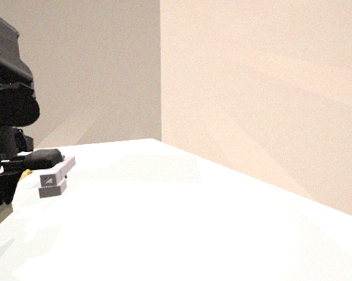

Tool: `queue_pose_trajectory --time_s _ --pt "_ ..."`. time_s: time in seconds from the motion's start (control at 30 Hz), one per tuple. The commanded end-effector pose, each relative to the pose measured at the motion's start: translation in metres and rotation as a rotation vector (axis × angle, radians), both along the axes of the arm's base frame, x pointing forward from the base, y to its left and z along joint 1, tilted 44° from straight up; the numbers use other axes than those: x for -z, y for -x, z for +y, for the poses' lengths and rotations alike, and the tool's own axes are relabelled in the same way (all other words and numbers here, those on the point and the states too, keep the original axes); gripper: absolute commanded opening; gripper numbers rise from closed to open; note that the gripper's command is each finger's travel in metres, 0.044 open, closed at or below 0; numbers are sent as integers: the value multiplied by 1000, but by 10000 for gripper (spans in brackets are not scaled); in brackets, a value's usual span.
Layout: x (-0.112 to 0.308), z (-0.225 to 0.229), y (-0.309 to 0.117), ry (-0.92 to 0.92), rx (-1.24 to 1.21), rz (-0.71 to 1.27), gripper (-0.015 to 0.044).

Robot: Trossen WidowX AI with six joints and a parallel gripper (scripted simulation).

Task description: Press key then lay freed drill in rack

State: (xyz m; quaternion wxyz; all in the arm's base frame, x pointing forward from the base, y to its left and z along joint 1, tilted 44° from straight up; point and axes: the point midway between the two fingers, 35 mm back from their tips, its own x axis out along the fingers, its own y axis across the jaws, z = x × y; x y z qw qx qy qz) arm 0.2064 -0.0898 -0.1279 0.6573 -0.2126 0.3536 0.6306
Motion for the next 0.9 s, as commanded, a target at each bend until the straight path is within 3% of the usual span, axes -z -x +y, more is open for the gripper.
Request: queue_pose_trajectory --time_s 0.0,0.87 --pt "0 -1 7 6 0 -4 0" --pt "1 -5 49 7 0 -1 0"
